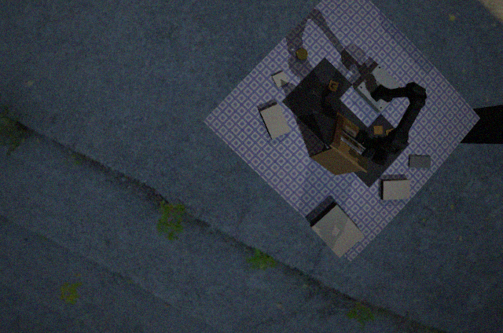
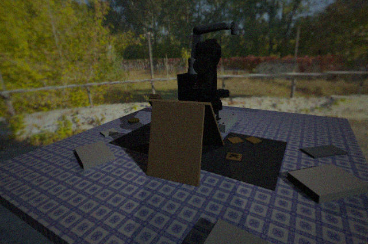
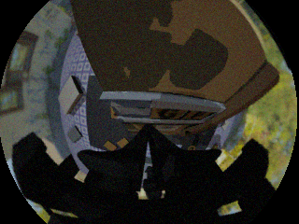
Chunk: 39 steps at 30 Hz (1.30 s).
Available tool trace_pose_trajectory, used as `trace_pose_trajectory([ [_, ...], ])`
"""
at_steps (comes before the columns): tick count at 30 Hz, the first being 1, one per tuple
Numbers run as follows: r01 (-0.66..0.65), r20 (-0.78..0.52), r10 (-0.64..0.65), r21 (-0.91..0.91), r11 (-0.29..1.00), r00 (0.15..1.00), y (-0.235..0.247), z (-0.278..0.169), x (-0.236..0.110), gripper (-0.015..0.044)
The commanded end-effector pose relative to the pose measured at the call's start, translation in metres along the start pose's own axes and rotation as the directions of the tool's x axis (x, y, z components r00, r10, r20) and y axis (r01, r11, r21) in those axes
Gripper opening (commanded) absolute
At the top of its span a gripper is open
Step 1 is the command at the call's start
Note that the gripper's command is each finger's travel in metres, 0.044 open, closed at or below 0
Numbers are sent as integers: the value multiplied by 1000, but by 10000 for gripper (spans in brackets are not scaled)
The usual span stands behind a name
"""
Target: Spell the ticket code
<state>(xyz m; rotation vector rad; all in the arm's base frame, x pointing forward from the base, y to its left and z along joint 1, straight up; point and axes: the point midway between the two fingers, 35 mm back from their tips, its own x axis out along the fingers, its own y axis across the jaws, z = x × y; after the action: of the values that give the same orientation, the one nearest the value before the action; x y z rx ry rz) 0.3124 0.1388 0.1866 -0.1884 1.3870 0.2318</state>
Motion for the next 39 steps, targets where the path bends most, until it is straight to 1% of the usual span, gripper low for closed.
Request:
trace_pose_trajectory([
  [1, -5, -2, 5, -3, 1000, 1000, 1, 2, 3, 0],
  [39, -6, 0, 6, -3, 1000, 1000, 4, 16, 16, 0],
])
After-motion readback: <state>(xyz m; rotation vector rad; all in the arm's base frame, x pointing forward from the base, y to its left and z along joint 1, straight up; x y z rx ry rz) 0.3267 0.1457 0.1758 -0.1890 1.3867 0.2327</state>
